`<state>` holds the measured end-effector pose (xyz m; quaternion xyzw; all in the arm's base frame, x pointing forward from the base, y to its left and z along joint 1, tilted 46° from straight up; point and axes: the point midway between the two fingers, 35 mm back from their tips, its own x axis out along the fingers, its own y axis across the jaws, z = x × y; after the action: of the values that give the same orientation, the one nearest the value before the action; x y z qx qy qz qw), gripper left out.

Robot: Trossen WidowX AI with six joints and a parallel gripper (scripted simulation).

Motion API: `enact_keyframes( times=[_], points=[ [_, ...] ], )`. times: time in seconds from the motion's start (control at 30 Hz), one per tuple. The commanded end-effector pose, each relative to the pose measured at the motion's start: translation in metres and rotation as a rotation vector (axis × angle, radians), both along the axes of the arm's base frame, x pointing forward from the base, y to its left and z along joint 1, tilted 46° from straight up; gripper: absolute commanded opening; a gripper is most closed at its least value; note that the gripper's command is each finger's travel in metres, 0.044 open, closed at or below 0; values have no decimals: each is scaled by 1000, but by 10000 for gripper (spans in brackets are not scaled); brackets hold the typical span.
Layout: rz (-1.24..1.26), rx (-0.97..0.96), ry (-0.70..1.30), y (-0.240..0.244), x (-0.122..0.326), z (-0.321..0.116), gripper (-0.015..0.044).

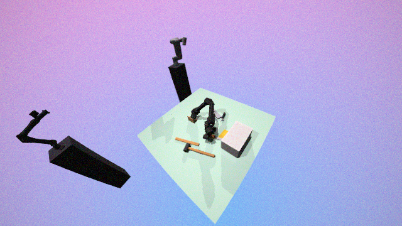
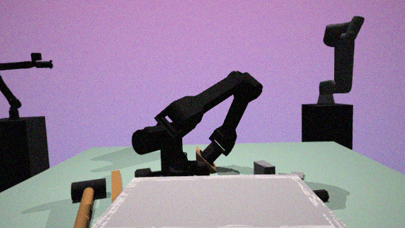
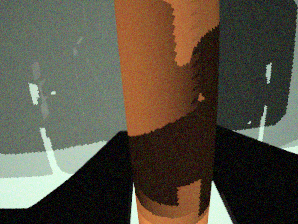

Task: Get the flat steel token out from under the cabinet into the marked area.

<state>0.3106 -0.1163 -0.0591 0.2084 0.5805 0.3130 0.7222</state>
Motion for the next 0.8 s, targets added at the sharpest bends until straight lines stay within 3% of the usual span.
enact_keyframes(
  times=[0.0, 0.77],
  points=[
    [4, 2, -2, 1, -6, -2, 0],
    [4, 1, 0, -4, -40, -12, 0]
  ],
)
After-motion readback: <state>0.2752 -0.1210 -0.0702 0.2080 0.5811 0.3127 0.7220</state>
